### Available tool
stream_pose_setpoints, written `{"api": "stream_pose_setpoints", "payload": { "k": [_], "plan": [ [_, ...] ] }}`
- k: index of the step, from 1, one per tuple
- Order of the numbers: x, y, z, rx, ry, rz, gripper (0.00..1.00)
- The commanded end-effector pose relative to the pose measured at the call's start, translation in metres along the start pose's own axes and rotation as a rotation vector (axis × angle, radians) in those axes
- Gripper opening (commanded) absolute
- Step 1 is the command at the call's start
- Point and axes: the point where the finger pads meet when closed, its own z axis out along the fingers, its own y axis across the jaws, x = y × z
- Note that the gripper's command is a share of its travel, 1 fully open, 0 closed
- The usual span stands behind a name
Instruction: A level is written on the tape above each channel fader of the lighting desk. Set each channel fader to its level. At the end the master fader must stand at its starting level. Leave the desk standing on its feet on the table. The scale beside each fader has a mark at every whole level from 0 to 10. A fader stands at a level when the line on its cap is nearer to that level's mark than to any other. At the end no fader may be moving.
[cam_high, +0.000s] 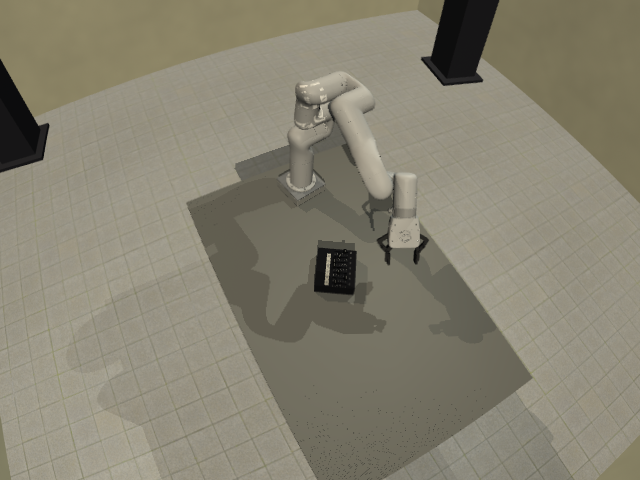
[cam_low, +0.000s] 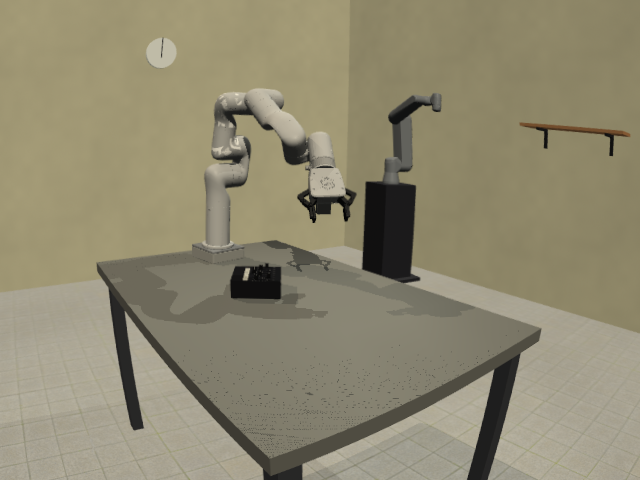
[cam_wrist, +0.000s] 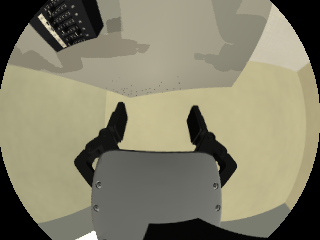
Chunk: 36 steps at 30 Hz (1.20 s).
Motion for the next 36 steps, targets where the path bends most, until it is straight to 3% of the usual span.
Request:
{"api": "stream_pose_setpoints", "payload": {
  "k": [1, 3, 4, 6, 7, 9, 10, 15, 18, 20, 24, 28, 36],
  "plan": [
    [-0.003, -0.054, 0.005, 0.101, 0.094, 0.198, 1.0],
    [-0.003, -0.054, 0.005, 0.101, 0.094, 0.198, 1.0],
    [0.001, -0.079, 0.007, 0.149, 0.14, 0.297, 1.0],
    [0.001, -0.079, 0.007, 0.149, 0.14, 0.297, 1.0],
    [0.007, -0.103, 0.007, 0.194, 0.188, 0.396, 1.0],
    [0.007, -0.103, 0.007, 0.194, 0.188, 0.396, 1.0],
    [0.016, -0.125, 0.006, 0.235, 0.239, 0.494, 1.0],
    [0.025, -0.144, 0.003, 0.272, 0.289, 0.588, 1.0],
    [0.044, -0.173, -0.003, 0.33, 0.387, 0.756, 1.0],
    [0.044, -0.173, -0.003, 0.33, 0.387, 0.756, 1.0],
    [0.067, -0.195, -0.014, 0.38, 0.502, 0.94, 1.0],
    [0.079, -0.202, -0.021, 0.398, 0.561, 1.028, 1.0],
    [0.08, -0.203, -0.022, 0.4, 0.572, 1.043, 1.0]
  ]
}}
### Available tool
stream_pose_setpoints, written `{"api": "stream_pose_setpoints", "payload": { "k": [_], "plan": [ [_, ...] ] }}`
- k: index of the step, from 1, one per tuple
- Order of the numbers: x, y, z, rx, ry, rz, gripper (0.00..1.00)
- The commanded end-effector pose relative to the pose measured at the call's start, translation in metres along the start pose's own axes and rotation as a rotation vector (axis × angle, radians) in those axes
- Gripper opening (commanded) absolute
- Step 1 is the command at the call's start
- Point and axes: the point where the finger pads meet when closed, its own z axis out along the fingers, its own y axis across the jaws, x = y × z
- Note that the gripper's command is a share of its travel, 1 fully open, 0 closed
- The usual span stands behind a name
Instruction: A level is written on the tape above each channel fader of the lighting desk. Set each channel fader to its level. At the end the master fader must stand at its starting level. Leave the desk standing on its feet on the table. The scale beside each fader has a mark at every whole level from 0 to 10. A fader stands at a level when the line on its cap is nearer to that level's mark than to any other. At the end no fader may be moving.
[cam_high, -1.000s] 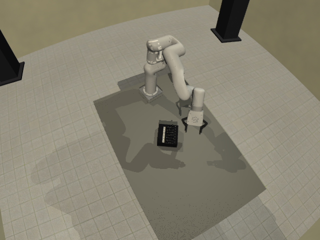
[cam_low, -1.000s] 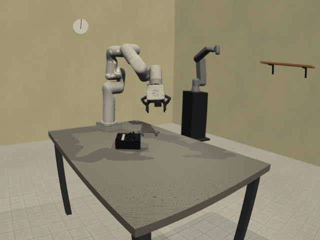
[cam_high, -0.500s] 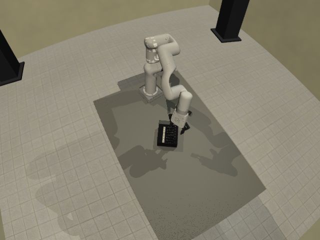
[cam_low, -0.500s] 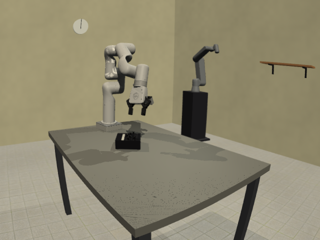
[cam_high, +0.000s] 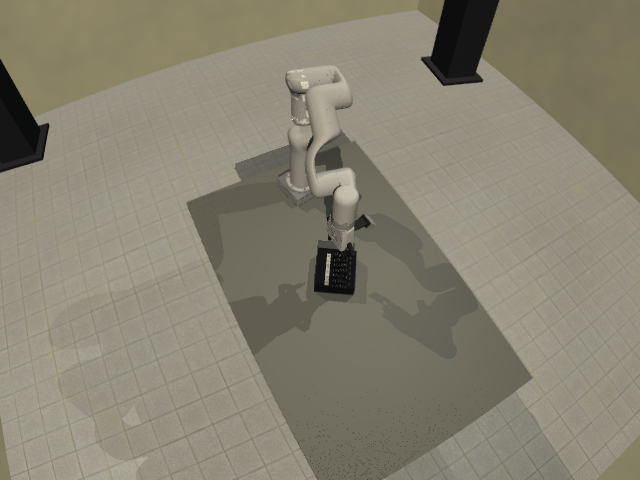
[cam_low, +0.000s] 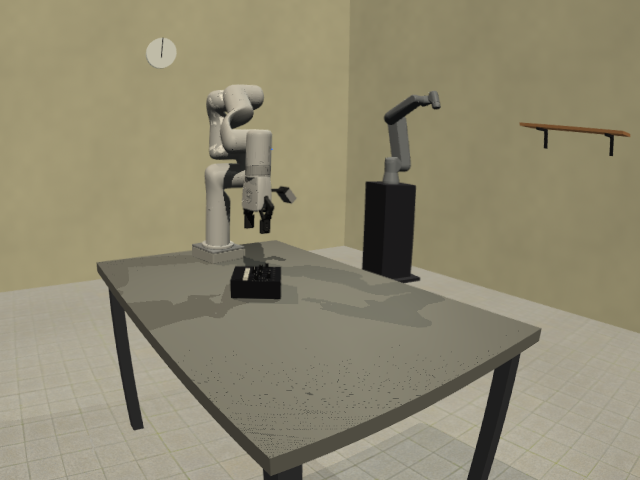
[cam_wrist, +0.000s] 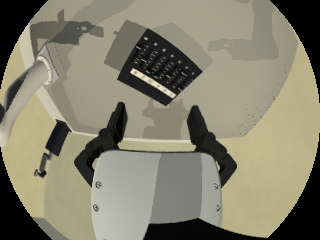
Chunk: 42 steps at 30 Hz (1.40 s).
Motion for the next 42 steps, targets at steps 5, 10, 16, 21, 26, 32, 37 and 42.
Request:
{"api": "stream_pose_setpoints", "payload": {
  "k": [5, 10, 16, 21, 26, 32, 37, 42],
  "plan": [
    [-0.001, 0.0, -0.001, -0.001, 0.006, 0.004, 1.0],
    [-0.001, 0.0, -0.001, -0.001, 0.006, 0.002, 1.0],
    [-0.001, 0.0, 0.0, 0.002, 0.003, -0.036, 1.0],
    [0.001, 0.002, 0.004, 0.017, -0.008, -0.203, 1.0],
    [0.004, 0.005, 0.013, 0.046, -0.023, -0.478, 1.0],
    [0.007, 0.009, 0.022, 0.079, -0.034, -0.752, 1.0],
    [0.012, 0.014, 0.035, 0.111, -0.041, -0.972, 1.0],
    [0.017, 0.019, 0.048, 0.149, -0.039, -1.211, 1.0]
  ]
}}
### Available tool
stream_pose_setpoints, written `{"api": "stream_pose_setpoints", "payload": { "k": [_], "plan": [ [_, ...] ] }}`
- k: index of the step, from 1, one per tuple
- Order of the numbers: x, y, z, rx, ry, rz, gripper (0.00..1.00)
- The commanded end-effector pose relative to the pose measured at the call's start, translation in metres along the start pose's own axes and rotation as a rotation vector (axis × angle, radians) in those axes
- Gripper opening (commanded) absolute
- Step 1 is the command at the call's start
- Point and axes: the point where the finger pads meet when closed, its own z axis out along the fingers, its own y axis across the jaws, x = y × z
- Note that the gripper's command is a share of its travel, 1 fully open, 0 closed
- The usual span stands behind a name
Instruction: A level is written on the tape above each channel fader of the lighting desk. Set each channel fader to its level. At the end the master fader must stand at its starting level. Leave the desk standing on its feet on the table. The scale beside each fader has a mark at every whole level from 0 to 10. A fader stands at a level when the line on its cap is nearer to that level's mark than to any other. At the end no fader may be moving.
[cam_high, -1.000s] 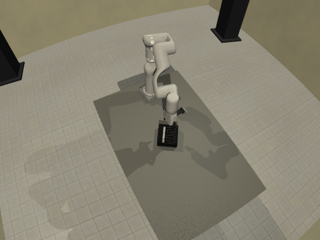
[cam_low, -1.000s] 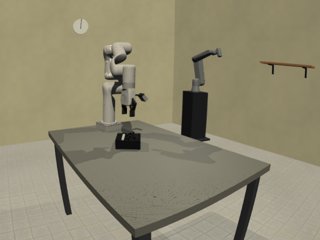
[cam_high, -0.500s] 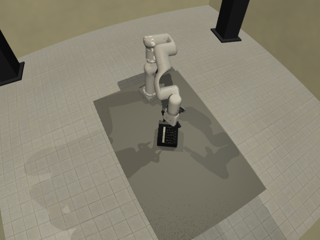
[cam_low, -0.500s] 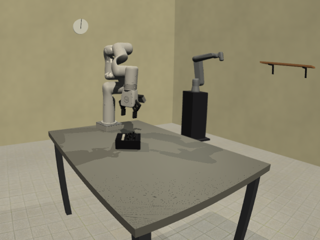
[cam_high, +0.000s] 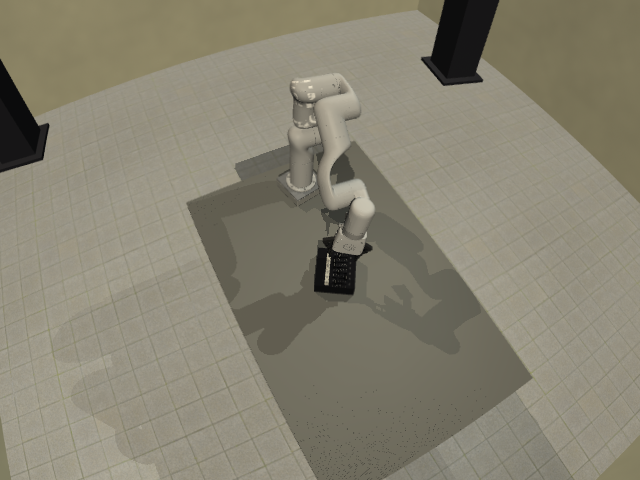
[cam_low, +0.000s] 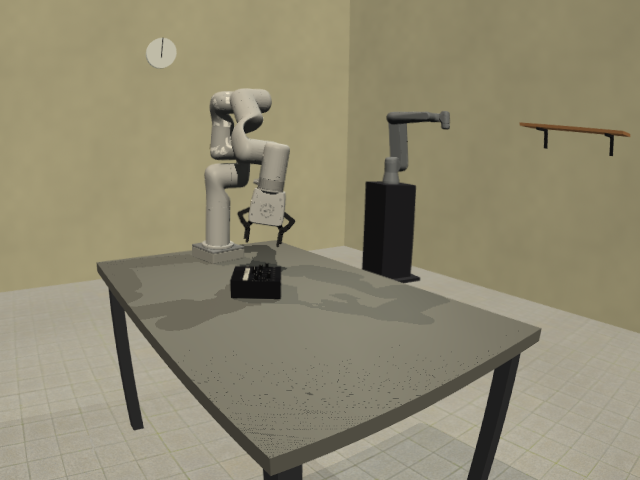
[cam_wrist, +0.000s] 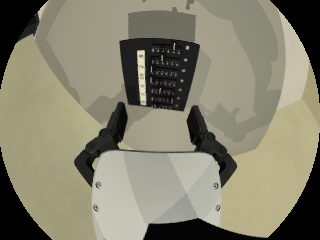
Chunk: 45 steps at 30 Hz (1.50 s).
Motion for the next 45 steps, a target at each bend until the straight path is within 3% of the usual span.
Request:
{"api": "stream_pose_setpoints", "payload": {
  "k": [1, 5, 6, 20, 22, 23, 28, 45],
  "plan": [
    [-0.004, 0.009, 0.011, 0.018, 0.01, -0.278, 1.0],
    [-0.004, 0.012, 0.015, 0.03, 0.013, -0.373, 1.0],
    [-0.004, 0.014, 0.017, 0.046, 0.017, -0.515, 1.0],
    [-0.006, 0.021, 0.027, 0.111, 0.061, -1.153, 1.0],
    [-0.006, 0.021, 0.027, 0.111, 0.061, -1.153, 1.0],
    [-0.006, 0.021, 0.027, 0.118, 0.075, -1.292, 1.0],
    [-0.006, 0.021, 0.027, 0.116, 0.101, -1.498, 1.0],
    [-0.006, 0.021, 0.027, 0.115, 0.104, -1.52, 1.0]
  ]
}}
